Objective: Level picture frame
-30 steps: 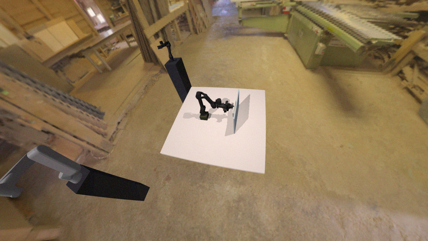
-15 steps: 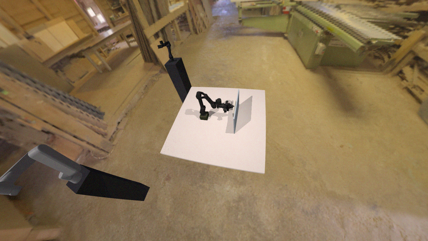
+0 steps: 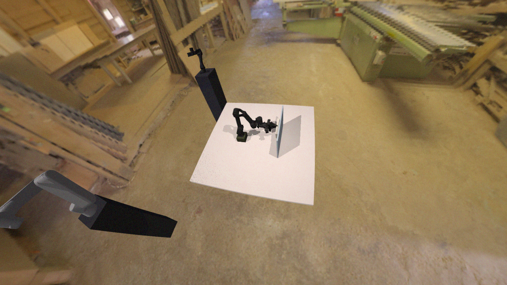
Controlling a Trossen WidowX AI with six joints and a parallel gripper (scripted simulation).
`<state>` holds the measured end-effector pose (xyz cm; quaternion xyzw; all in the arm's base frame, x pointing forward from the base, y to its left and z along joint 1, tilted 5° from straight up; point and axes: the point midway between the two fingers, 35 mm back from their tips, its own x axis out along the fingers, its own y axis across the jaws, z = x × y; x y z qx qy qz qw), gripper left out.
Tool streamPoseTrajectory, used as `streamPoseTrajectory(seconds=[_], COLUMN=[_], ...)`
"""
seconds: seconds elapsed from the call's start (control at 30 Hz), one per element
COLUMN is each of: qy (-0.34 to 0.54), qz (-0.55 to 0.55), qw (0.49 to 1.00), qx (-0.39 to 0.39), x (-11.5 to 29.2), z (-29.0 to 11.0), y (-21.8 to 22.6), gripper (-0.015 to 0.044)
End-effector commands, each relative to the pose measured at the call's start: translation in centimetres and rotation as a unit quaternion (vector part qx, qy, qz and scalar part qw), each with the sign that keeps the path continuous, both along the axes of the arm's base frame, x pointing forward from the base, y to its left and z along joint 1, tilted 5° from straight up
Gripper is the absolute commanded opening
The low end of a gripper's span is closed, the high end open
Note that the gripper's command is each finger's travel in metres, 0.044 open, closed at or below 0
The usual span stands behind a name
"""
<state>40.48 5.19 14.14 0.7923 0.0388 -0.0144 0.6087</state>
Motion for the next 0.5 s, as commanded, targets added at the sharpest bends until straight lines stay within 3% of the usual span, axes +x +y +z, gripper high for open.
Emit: streamPoseTrajectory(seconds=[0.0,0.47], qy=[-0.006,0.001], qz=[-0.001,0.001], qw=[1.0,1.0], qx=[0.001,-0.01], x=[0.03,-0.01], z=[0.24,-0.15], y=[0.0,0.05], gripper=[0.0,0.0])
